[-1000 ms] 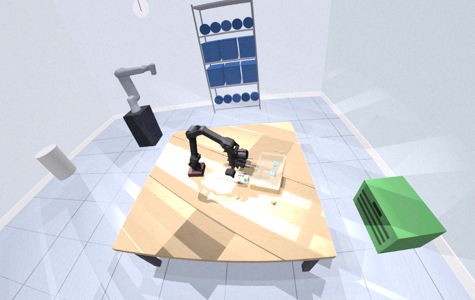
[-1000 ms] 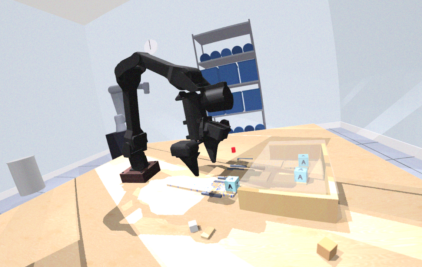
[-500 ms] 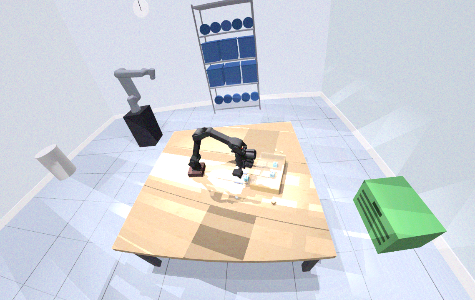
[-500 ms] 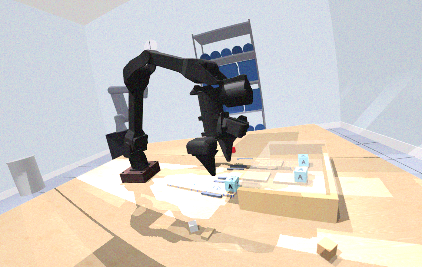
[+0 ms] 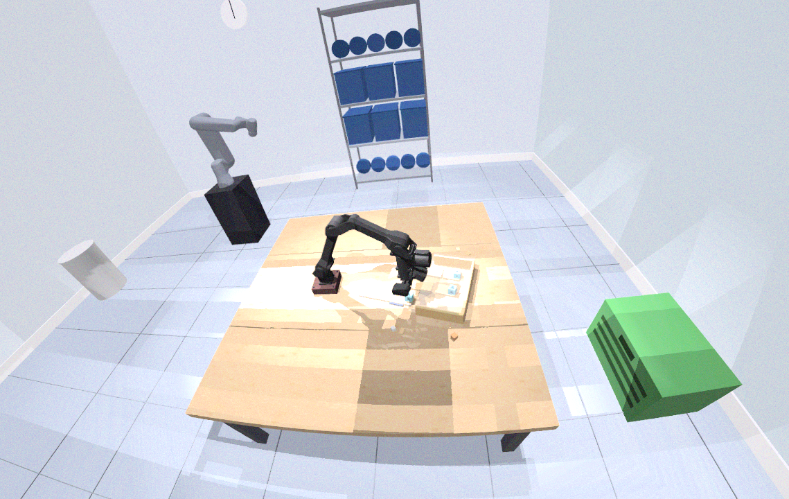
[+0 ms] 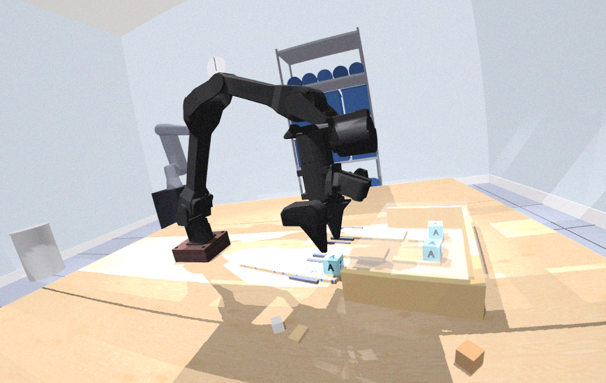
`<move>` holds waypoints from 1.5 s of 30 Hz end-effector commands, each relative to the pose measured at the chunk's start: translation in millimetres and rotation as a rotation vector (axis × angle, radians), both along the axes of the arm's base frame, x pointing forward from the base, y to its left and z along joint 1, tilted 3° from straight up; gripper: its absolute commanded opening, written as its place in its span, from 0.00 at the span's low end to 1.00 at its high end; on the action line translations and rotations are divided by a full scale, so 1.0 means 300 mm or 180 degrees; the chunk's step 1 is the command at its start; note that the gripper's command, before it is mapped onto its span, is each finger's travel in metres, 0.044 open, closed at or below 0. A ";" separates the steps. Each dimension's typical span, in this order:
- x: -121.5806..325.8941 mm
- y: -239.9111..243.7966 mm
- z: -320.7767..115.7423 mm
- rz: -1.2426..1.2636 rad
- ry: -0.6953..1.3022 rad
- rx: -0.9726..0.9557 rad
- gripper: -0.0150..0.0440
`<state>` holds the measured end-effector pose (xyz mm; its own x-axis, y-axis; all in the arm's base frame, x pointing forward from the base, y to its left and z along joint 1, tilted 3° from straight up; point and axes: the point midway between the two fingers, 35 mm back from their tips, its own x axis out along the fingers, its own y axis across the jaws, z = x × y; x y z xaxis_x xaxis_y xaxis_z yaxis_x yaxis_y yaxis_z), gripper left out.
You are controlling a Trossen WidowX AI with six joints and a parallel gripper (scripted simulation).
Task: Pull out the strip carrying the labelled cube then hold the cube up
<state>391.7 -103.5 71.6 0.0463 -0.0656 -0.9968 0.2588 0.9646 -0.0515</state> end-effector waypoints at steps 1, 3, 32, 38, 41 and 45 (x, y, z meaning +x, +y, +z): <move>0.001 0.000 -0.037 0.0011 0.0034 0.0017 0.68; 0.002 -0.001 -0.048 0.0011 0.0034 0.0017 0.68; 0.004 -0.005 -0.164 0.0011 0.0034 0.0017 0.68; 0.004 -0.005 -0.164 0.0011 0.0034 0.0017 0.68; 0.007 -0.007 -0.155 -0.0005 0.0017 0.0004 0.54; 0.007 -0.007 -0.155 -0.0005 0.0017 0.0004 0.47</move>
<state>393.7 -105.6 25.0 0.0405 -0.0644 -0.9971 0.2600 0.9642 -0.0517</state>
